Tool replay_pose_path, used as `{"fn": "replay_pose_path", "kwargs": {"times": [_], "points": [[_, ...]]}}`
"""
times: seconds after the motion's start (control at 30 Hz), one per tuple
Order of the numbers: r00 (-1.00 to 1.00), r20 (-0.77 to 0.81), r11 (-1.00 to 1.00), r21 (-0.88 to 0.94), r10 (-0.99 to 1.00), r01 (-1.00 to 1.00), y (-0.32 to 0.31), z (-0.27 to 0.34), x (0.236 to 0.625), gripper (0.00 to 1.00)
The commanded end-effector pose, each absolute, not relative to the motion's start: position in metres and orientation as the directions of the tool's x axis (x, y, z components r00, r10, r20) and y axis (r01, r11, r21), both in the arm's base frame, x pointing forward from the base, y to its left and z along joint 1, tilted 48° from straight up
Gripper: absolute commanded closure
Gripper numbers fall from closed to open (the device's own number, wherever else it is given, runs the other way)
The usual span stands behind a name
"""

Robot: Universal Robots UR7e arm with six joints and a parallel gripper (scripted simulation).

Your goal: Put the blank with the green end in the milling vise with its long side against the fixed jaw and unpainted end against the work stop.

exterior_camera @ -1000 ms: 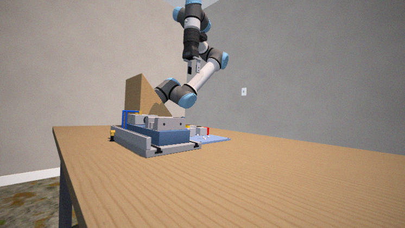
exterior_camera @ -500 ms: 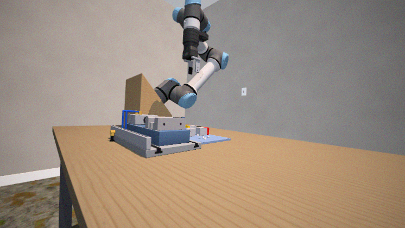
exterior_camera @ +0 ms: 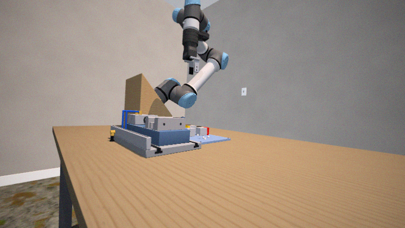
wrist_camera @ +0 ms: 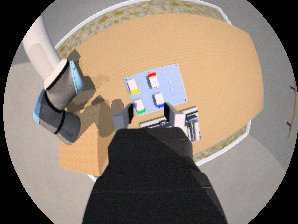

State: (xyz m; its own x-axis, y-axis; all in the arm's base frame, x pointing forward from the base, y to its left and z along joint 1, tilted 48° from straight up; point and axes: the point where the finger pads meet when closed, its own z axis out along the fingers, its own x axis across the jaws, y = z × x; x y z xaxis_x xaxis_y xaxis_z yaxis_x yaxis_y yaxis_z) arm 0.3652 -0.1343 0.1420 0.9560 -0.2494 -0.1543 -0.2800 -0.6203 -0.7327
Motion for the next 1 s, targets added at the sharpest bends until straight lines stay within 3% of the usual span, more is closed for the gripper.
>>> {"fn": "replay_pose_path", "kwargs": {"times": [0.0, 0.4, 0.57, 0.97], "points": [[0.891, -0.281, -0.567, -0.693, -0.356, -0.445, -0.1347, 0.142, 0.3653, 0.0], [0.891, -0.281, -0.567, -0.693, -0.356, -0.445, -0.1347, 0.142, 0.3653, 0.0], [0.769, -0.429, -0.473, -0.612, -0.474, -0.634, -0.1346, 0.1419, 0.3653, 0.0], [0.769, -0.429, -0.473, -0.612, -0.474, -0.634, -0.1346, 0.1419, 0.3653, 0.0]]}}
